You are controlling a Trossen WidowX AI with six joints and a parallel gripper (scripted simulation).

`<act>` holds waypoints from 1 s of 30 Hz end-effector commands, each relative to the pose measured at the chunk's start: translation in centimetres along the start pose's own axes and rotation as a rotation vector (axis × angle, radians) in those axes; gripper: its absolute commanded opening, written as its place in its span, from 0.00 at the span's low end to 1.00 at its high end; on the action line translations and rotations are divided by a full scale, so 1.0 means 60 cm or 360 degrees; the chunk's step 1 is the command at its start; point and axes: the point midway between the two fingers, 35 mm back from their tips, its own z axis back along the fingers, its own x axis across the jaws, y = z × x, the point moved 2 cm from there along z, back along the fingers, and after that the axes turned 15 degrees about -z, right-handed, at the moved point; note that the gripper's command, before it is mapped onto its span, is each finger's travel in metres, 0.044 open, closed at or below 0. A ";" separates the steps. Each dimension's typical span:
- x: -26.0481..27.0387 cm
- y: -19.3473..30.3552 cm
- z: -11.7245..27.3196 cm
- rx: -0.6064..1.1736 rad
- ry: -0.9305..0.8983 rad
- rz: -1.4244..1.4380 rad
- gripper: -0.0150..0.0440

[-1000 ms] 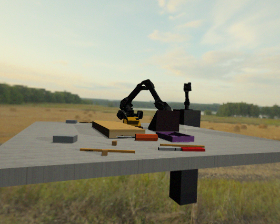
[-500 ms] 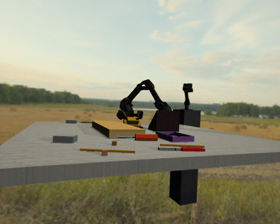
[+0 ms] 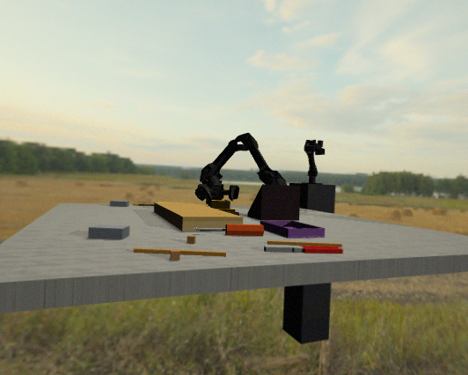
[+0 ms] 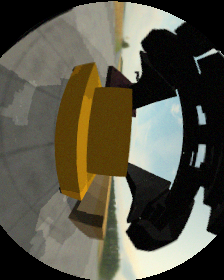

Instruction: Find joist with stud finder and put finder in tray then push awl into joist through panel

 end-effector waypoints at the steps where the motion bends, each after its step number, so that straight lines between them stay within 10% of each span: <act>1: 0.000 0.000 0.004 -0.0002 0.0000 0.0001 1.00; 30: -0.029 0.092 0.081 -0.0059 -0.0139 -0.0032 1.00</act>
